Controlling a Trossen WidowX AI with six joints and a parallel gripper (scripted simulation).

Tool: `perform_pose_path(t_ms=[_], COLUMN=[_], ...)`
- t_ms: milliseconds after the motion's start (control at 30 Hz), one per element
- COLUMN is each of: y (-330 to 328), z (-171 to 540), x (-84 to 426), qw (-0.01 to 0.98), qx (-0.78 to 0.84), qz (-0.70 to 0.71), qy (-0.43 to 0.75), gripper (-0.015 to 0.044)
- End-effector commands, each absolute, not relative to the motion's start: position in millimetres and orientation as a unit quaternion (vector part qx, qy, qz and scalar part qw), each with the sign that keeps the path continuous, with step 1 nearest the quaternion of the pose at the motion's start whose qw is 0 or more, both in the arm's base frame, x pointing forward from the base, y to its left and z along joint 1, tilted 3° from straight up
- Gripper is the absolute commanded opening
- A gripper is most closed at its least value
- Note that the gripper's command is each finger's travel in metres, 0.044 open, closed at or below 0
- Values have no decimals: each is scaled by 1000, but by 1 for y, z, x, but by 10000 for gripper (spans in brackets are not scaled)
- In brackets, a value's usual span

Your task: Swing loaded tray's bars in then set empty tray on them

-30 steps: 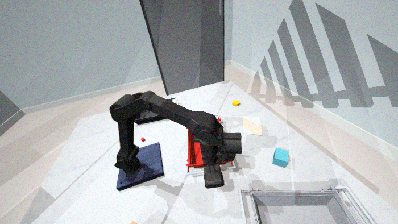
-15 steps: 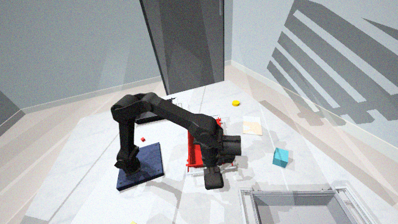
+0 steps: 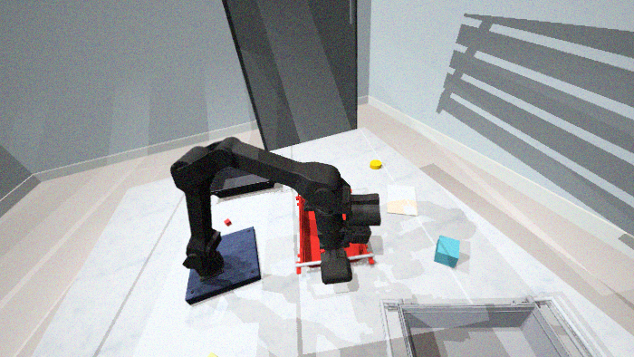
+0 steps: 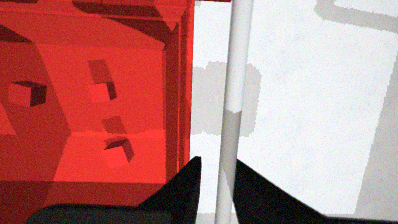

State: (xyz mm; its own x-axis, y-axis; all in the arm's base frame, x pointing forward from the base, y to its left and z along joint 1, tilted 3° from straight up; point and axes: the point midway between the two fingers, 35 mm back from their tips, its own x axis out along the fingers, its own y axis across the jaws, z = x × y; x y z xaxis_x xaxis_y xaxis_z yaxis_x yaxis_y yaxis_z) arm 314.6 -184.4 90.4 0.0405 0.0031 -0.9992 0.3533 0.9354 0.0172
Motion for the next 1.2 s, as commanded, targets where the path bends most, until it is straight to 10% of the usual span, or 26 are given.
perform_pose_path(t_ms=[0, 1167], y=[-165, -139], z=[92, 113], x=[324, 335], qw=[712, 712], qx=[135, 139], qz=[-112, -111], qy=[680, 680], gripper=[82, 82])
